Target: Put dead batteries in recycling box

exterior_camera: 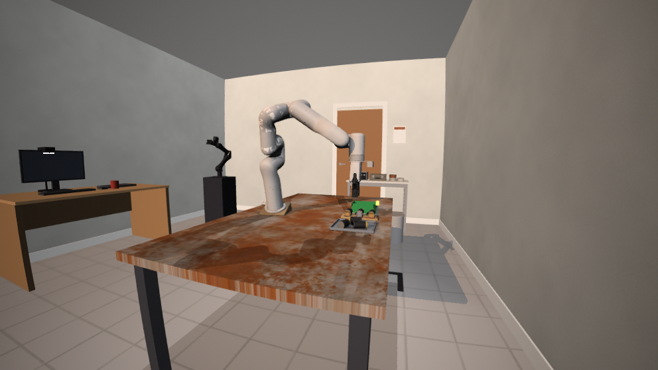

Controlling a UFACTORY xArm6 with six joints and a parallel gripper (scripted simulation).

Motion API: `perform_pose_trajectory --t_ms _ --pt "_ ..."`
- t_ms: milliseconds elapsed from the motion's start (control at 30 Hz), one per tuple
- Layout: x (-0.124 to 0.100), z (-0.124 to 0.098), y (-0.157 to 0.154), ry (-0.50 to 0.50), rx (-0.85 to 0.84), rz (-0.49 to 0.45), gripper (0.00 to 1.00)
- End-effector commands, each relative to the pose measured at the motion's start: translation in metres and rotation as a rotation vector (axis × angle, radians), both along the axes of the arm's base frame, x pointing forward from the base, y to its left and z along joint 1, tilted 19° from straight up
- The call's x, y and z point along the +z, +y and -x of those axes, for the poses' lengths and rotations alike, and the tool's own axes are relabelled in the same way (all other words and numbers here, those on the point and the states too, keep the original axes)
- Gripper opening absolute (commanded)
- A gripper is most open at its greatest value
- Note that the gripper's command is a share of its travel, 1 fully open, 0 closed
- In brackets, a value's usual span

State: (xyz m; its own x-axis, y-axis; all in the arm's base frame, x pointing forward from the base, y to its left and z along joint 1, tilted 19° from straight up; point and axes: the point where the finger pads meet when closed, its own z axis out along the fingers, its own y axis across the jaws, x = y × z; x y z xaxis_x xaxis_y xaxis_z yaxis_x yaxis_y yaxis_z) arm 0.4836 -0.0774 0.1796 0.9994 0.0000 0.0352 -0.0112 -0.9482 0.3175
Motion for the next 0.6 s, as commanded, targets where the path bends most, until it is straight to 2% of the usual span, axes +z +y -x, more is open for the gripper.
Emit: perform_pose_trajectory --t_ms 0,333,500,567 --pt "0.002 -0.001 0.0 -0.011 -0.017 0.001 0.51" --pt "-0.002 -0.001 -0.001 -0.011 -0.018 0.001 0.51" --pt "-0.06 -0.004 -0.021 -0.011 -0.018 0.001 0.51" --pt "-0.072 -0.004 -0.025 -0.011 -0.018 0.001 0.51"
